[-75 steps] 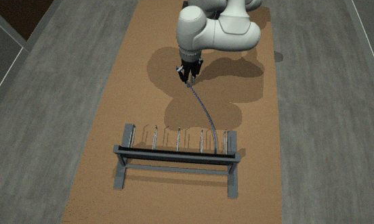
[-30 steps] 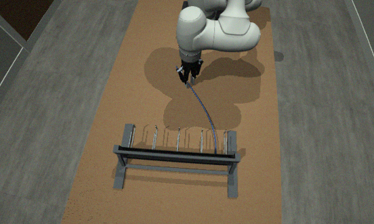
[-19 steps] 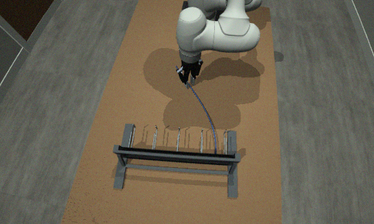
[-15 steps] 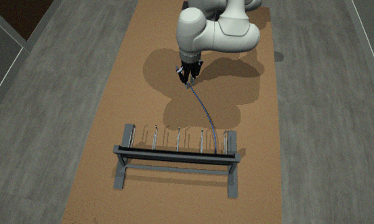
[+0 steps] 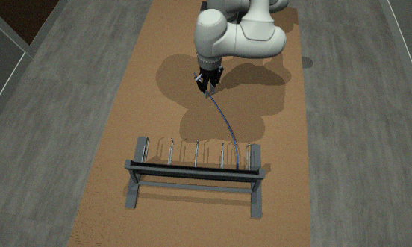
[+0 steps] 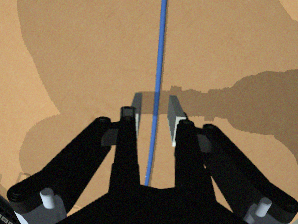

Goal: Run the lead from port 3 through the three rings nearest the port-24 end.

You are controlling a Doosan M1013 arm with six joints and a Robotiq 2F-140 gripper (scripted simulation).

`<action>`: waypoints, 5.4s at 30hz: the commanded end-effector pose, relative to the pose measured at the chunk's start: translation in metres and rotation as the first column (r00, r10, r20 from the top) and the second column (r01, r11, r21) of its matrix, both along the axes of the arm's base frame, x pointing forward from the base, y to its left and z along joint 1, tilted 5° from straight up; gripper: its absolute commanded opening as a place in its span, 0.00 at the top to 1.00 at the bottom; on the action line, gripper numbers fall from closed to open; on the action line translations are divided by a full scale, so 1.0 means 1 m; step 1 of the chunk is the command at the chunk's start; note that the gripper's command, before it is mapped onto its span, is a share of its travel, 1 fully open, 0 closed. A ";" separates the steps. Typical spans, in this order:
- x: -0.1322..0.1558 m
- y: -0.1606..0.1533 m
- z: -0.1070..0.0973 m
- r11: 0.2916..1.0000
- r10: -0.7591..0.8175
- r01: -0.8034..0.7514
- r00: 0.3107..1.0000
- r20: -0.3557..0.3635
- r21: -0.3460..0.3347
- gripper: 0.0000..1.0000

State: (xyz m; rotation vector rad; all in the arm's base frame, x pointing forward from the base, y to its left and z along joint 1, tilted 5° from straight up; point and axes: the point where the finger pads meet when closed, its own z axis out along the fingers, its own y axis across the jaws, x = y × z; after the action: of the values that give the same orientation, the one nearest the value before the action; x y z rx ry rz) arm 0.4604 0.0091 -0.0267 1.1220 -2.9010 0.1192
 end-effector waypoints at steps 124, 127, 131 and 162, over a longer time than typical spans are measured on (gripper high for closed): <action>-0.004 -0.003 0.000 1.000 -0.001 0.001 1.000 -0.006 -0.003 1.00; -0.004 -0.003 0.002 1.000 -0.001 0.001 1.000 -0.006 -0.003 1.00; -0.004 -0.002 0.004 1.000 -0.001 0.001 1.000 -0.006 -0.003 1.00; -0.004 0.000 0.034 1.000 -0.001 0.001 1.000 -0.006 -0.003 1.00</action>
State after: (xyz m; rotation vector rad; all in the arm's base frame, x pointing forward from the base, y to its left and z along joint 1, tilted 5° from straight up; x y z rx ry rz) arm 0.4509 0.0069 0.0021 1.1146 -2.8846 0.1188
